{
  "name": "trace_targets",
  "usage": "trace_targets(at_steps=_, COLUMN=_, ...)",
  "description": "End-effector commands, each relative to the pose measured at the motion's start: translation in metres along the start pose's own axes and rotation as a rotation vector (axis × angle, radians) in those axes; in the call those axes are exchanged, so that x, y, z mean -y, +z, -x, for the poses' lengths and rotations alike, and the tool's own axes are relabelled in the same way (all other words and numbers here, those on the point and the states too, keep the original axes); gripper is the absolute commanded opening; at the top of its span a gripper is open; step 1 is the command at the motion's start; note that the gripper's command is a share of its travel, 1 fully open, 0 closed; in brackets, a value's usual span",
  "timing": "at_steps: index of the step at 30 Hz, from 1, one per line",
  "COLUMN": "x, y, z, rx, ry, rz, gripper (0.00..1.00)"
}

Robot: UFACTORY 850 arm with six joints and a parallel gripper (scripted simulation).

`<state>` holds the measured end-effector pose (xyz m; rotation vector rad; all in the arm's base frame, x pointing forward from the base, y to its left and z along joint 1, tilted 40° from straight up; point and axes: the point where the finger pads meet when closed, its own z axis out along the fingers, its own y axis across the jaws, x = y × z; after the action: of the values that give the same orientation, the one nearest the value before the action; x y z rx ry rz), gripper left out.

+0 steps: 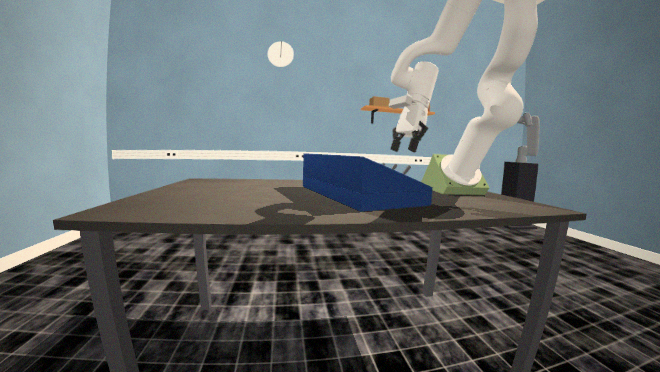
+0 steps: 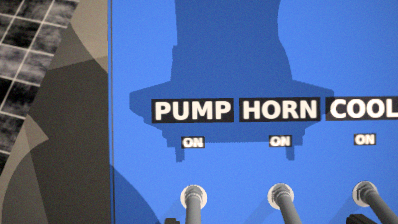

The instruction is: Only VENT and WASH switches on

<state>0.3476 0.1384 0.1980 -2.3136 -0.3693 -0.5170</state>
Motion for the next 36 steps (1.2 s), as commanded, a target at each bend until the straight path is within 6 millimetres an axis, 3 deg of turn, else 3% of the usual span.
trace_targets(at_steps=1, x=-0.009, y=0.0, z=-0.001, rx=-0.001, ry=-0.001, rz=0.0, gripper=1.0)
trace_targets(at_steps=12, x=-0.047, y=0.0, z=-0.001, rx=-0.001, ry=-0.001, rz=0.0, gripper=1.0)
trace_targets(at_steps=20, x=-0.062, y=0.0, z=-0.001, rx=-0.001, ry=-0.001, rz=0.0, gripper=1.0)
trace_targets(at_steps=36, x=-0.066, y=0.0, z=-0.001, rx=-0.001, ry=-0.001, rz=0.0, gripper=1.0)
